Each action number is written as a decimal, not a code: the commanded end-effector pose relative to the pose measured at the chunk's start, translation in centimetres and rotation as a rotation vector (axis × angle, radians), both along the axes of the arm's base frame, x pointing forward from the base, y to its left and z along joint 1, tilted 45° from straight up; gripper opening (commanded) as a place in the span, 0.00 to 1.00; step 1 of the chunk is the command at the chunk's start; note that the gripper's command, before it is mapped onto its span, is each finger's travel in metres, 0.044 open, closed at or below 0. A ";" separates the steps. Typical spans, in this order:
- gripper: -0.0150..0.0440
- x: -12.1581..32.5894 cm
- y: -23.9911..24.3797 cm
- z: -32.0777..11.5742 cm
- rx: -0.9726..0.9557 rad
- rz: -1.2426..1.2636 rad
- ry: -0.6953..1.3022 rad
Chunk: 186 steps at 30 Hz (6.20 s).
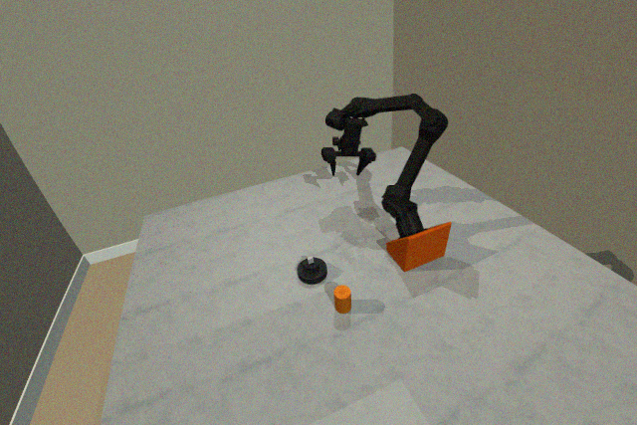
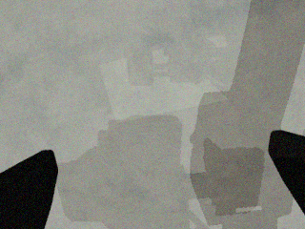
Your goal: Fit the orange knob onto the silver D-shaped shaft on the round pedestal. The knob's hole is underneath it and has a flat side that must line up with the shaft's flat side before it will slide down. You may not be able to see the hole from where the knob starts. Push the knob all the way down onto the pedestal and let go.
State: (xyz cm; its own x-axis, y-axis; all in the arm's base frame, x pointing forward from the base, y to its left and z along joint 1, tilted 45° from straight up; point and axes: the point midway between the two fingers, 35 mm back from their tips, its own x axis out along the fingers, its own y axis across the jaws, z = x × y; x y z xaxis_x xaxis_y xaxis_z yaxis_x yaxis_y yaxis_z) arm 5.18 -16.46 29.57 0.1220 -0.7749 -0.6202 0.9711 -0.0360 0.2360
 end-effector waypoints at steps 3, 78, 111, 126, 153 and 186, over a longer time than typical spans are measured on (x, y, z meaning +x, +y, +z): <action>1.00 0.4 -0.5 0.2 -0.020 0.656 0.893; 1.00 22.4 27.0 -31.0 -0.017 1.295 1.572; 1.00 22.6 23.1 -35.1 -0.018 1.295 1.571; 1.00 22.4 21.4 -36.7 -0.019 1.293 1.572; 0.46 22.3 20.5 -37.5 -0.020 1.292 1.573; 0.25 22.8 30.5 -27.5 0.014 1.323 1.556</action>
State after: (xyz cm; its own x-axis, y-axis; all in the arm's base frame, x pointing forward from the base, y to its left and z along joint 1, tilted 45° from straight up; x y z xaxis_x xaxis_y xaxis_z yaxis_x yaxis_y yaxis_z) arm 27.91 13.88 1.77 -0.0327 -0.6933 -0.7199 -0.2604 0.7014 -0.6636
